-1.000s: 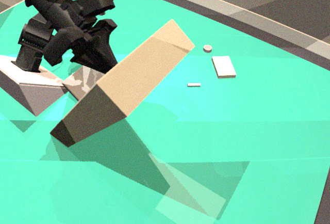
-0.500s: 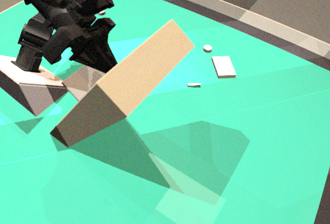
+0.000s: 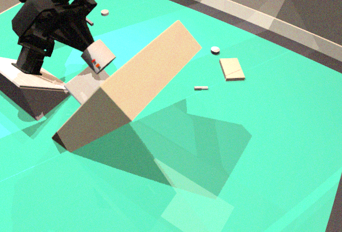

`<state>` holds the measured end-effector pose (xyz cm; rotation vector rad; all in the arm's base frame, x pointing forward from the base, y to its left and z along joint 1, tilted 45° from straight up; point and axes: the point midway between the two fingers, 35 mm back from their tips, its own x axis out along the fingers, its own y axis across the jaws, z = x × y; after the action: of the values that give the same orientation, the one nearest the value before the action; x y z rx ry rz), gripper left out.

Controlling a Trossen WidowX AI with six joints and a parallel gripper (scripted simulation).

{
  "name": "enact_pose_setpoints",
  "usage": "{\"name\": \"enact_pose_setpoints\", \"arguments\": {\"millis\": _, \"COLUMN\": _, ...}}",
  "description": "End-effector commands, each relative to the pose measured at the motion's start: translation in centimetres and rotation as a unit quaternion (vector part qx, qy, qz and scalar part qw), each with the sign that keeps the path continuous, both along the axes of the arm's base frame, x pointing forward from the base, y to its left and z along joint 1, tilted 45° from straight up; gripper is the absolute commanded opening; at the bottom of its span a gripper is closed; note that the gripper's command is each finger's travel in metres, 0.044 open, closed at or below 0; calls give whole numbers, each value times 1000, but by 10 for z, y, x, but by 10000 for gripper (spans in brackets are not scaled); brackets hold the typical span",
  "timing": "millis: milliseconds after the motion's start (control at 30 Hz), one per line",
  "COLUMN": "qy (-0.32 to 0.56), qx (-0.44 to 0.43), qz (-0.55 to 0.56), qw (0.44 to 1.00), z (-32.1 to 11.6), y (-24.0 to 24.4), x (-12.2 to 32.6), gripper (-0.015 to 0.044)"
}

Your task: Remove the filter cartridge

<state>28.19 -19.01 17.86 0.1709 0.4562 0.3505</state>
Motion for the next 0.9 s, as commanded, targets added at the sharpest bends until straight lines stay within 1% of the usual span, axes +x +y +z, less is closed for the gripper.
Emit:
{"name": "enact_pose_setpoints", "arguments": {"millis": 0, "qy": -9, "qx": -7, "qz": 2, "qw": 1000, "z": 8, "y": -2, "x": -3, "gripper": 0}}
{"name": "enact_pose_setpoints", "arguments": {"millis": 133, "qy": -9, "qx": -7, "qz": 2, "qw": 1000, "z": 5, "y": 0, "x": -5, "gripper": 0}}
{"name": "enact_pose_setpoints", "arguments": {"millis": 867, "qy": -8, "qx": -6, "qz": 2, "qw": 1000, "z": -41, "y": 46, "x": -35, "gripper": 0}}
